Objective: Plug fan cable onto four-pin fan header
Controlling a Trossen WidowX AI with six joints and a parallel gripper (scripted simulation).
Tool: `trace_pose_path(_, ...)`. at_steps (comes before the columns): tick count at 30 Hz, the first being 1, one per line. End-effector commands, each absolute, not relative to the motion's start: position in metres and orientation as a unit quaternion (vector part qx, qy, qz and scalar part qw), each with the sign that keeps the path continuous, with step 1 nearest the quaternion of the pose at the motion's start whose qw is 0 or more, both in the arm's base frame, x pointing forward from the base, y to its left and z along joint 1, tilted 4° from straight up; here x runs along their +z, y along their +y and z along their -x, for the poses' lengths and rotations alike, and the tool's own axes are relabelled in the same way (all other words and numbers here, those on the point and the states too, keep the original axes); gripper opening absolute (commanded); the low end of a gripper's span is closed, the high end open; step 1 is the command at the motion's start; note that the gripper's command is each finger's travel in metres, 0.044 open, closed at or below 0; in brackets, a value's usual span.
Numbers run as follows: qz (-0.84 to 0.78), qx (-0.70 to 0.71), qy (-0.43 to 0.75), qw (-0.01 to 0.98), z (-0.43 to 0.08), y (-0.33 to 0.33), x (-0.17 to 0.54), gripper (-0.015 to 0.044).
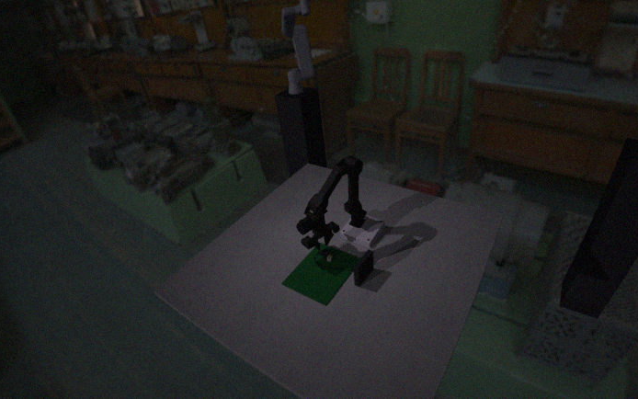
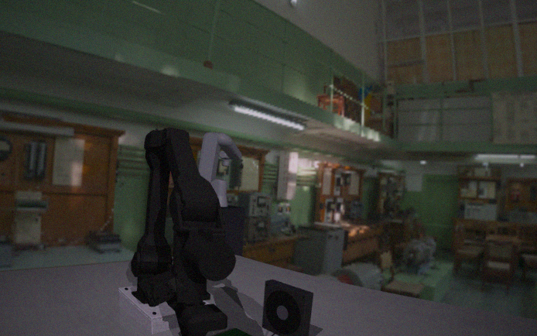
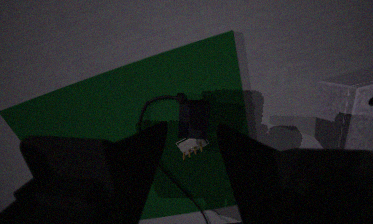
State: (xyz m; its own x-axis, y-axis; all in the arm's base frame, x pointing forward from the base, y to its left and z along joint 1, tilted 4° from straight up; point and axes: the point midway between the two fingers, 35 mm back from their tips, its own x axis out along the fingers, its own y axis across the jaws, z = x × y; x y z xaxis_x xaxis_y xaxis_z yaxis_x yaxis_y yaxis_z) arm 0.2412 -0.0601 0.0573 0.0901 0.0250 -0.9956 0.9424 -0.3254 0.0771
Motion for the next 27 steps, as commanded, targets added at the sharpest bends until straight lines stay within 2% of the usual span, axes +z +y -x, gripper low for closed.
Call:
trace_pose_path(1, -0.607, -0.546, 0.398, 0.42, -0.241, -0.06, 0.051, 0.021)
trace_pose_path(27, -0.607, -0.546, 0.398, 0.42, -0.244, -0.059, 0.015, 0.021)
